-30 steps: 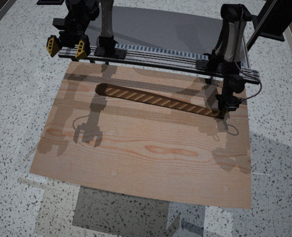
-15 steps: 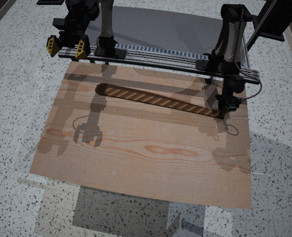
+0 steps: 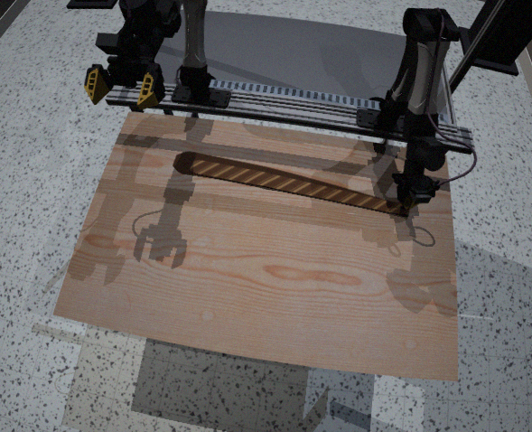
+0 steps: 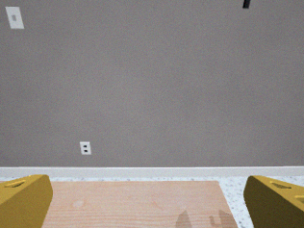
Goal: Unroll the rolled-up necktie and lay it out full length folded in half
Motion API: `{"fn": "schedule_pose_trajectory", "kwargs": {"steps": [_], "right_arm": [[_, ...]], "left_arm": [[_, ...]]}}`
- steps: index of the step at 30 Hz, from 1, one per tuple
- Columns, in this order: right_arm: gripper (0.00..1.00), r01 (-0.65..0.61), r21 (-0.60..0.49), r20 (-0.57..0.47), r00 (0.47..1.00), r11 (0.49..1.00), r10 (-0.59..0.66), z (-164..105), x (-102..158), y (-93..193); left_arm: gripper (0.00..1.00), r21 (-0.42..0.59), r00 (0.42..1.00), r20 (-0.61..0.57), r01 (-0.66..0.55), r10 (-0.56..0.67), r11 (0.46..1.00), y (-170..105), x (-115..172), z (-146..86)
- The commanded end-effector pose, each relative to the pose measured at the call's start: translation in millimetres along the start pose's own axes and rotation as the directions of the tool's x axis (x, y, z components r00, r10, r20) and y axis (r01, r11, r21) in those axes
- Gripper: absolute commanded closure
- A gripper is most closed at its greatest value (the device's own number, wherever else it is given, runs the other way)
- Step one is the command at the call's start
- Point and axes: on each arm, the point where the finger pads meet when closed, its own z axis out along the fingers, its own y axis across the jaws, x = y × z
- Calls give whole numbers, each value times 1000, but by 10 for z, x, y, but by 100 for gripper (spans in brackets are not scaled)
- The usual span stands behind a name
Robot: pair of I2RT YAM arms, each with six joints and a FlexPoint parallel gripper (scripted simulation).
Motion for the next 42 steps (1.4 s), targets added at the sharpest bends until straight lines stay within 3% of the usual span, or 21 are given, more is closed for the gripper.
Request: {"fn": "schedule_pose_trajectory", "kwargs": {"steps": [1,42], "right_arm": [[0,-8,-2,8,1000,1000,8,17,-57,-7],[0,-8,-2,8,1000,1000,8,17,-57,-7]], "left_arm": [[93,-1,1000,-20,6,-6,1000,-5,117,52],[93,-1,1000,-20,6,-6,1000,-5,158,99]]}}
